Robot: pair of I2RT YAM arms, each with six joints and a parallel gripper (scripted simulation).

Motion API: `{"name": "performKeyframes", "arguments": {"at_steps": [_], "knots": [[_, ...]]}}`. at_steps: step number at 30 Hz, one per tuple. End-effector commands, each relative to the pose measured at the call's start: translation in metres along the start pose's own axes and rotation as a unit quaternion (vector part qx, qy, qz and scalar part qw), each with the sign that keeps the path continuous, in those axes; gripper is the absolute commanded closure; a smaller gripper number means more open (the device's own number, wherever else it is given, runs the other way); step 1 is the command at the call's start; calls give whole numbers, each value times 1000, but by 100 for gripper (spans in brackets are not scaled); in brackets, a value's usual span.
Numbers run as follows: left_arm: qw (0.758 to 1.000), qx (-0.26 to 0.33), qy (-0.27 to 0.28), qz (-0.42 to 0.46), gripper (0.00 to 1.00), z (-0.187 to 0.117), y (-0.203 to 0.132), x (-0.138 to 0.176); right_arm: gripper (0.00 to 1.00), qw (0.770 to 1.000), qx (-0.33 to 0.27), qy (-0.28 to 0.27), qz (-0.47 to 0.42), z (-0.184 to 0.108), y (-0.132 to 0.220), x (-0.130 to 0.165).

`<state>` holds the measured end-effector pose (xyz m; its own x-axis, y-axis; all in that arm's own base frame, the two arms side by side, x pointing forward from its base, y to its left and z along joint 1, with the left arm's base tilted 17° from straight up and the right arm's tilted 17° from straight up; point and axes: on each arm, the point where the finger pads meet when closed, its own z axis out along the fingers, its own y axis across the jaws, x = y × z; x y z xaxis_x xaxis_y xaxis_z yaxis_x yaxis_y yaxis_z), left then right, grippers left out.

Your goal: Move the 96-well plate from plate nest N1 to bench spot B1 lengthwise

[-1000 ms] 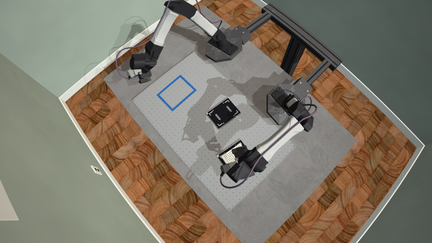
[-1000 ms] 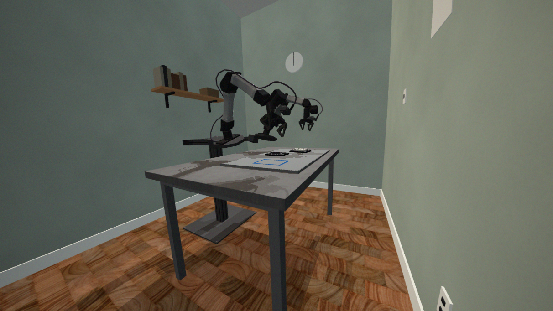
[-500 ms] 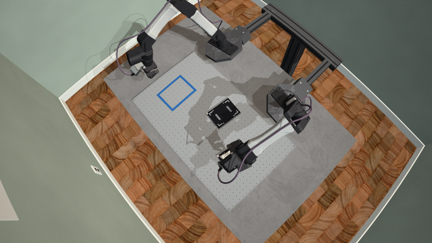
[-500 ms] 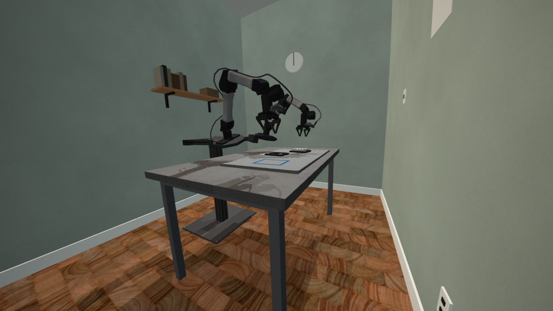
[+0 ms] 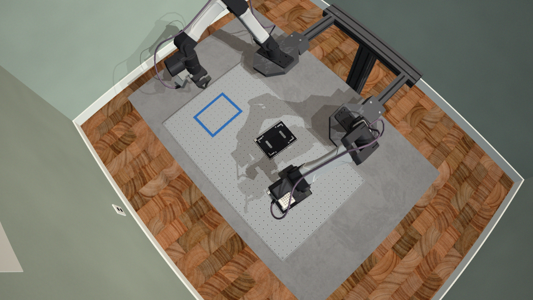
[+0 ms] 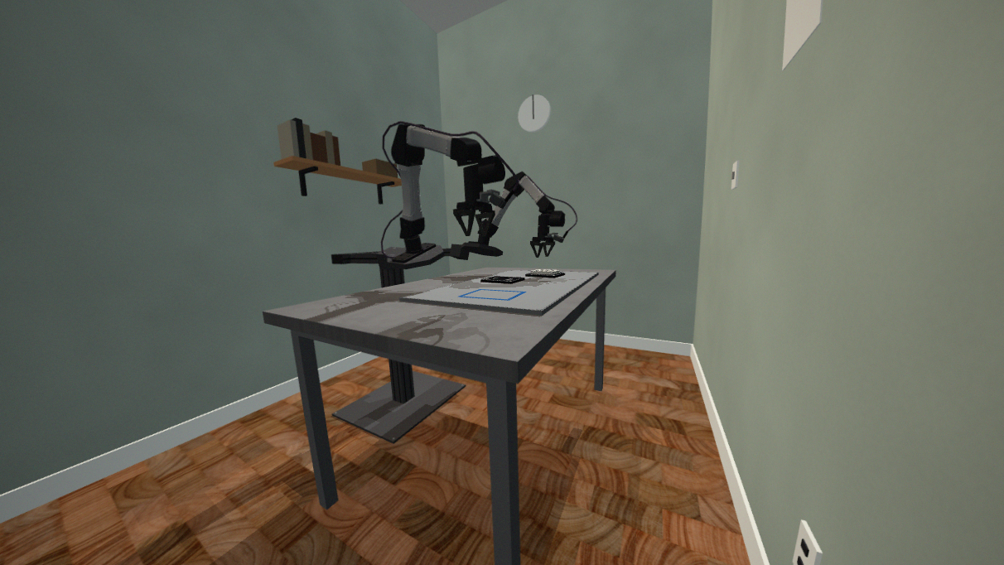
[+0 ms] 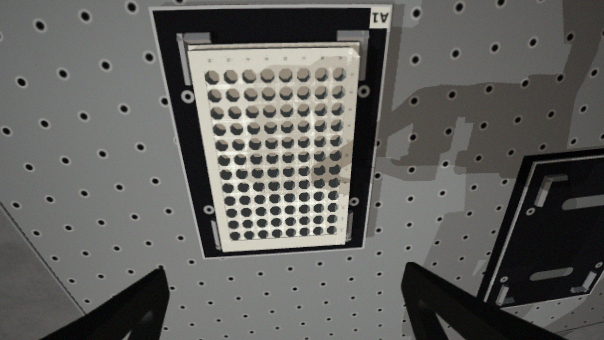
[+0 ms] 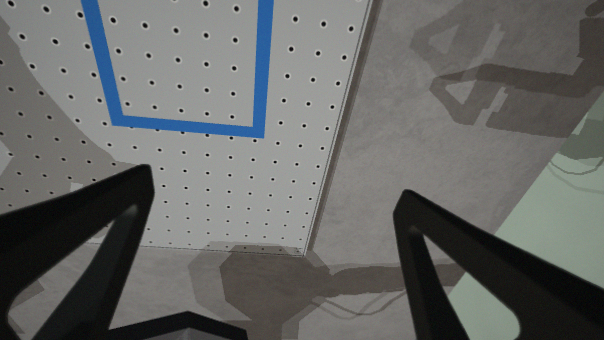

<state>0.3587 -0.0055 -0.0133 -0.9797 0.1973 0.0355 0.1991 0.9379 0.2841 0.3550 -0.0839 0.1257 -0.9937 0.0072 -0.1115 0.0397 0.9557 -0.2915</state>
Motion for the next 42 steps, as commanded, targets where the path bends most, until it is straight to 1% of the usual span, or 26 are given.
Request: {"name": "performKeyframes", "arguments": {"at_steps": [1,2,3,6,9,20,22,29,32,34,42], "knots": [[999,-12,-34,-19,0,0,-3,-16,0,1000,-7,8,-1,-9,14,24],[999,-12,-47,-24,0,-6,0,-25,0,1000,-5,8,-1,-10,15,28],[998,-12,-47,-26,0,-6,1,-25,0,1000,-3,8,-1,-11,17,33],[999,-12,-44,-25,0,-4,0,-23,0,1000,-2,1,2,-12,19,33],[999,-12,-44,-25,0,-4,0,-23,0,1000,0,9,-1,-14,25,50],[999,-11,-44,-25,0,-4,0,-23,0,1000,1,11,-1,-24,49,97],[999,-11,-44,-25,0,-4,0,-23,0,1000,1,11,-1,-24,49,97],[999,-11,-44,-25,0,-4,0,-23,0,1000,1,12,-1,-31,65,127],[999,-11,-44,-25,0,-4,0,-23,0,1000,0,12,-1,-31,66,129],[999,-11,-44,-25,0,-4,0,-23,0,1000,3,25,-2,-26,66,129],[999,-11,-44,-25,0,-4,0,-23,0,1000,2,26,0,-25,65,129]]}}
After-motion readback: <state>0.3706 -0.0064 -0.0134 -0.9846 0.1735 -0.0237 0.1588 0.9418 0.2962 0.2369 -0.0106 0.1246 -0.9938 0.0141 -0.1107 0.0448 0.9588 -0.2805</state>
